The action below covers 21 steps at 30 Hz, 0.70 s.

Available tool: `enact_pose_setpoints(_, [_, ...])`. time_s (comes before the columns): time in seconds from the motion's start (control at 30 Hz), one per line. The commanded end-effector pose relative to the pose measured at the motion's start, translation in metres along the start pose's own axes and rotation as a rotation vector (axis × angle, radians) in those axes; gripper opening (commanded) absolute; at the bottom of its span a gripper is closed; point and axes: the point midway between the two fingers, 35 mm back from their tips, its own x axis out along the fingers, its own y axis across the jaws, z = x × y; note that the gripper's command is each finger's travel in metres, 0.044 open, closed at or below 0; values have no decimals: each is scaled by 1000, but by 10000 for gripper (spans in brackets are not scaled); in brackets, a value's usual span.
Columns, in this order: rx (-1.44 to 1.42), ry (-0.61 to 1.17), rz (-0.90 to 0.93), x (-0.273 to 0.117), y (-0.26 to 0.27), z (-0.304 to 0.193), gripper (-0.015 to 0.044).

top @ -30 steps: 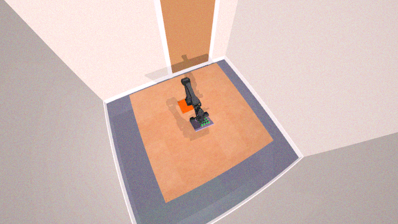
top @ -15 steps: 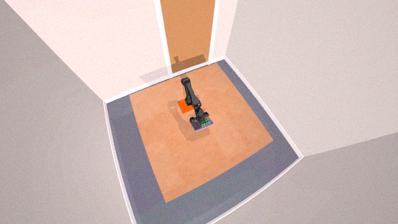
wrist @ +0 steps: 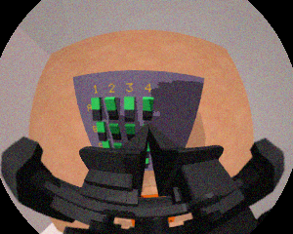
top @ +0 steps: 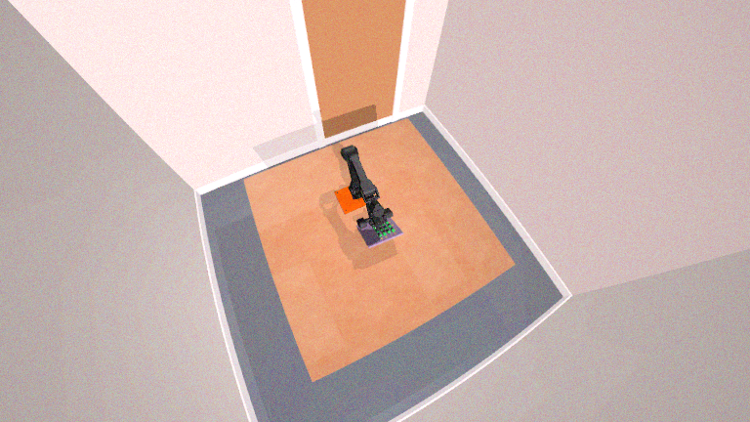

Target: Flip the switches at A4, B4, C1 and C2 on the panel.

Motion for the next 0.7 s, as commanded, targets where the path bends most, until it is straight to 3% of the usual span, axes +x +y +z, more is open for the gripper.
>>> enact_pose_setpoints(0.0, [0, -15, 2, -44, 0, 6, 0])
enact_pose_setpoints(0.4, [0, -12, 3, -46, 0, -16, 0])
enact_pose_setpoints(0.53, [0, 10, 2, -14, 0, -15, 0])
enact_pose_setpoints(0.67, [0, 12, 2, -11, 0, -15, 0])
